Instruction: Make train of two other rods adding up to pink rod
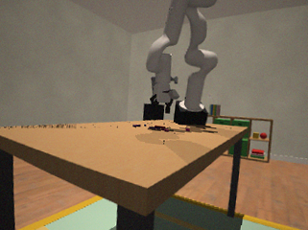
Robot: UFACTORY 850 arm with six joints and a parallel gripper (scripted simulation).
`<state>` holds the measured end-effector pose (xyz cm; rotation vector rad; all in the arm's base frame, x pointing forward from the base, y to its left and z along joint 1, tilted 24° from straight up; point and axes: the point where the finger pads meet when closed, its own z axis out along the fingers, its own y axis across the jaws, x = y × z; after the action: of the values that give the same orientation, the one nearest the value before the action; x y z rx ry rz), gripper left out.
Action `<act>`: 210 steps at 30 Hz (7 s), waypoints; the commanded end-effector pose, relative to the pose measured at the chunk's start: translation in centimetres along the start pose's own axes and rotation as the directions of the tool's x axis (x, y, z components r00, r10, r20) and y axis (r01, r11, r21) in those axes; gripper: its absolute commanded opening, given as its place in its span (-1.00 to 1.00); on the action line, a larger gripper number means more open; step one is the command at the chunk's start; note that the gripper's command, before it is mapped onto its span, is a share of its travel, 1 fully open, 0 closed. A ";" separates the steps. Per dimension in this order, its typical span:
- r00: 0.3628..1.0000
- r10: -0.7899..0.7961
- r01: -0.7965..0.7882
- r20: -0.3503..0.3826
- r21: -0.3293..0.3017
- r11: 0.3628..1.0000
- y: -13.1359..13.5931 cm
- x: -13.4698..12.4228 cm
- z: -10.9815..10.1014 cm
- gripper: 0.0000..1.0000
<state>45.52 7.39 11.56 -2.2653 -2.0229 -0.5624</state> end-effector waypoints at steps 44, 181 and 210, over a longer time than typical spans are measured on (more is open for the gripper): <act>0.994 -0.111 0.110 -0.015 -0.058 0.992 0.2 -0.6 0.0 -0.51; 0.994 -0.111 0.110 -0.015 -0.059 0.992 0.5 -0.5 5.3 -0.51; 0.994 -0.111 0.110 -0.015 -0.059 0.992 0.5 -0.5 5.9 -0.51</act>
<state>47.22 8.44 6.28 -2.1794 -2.1616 -0.6545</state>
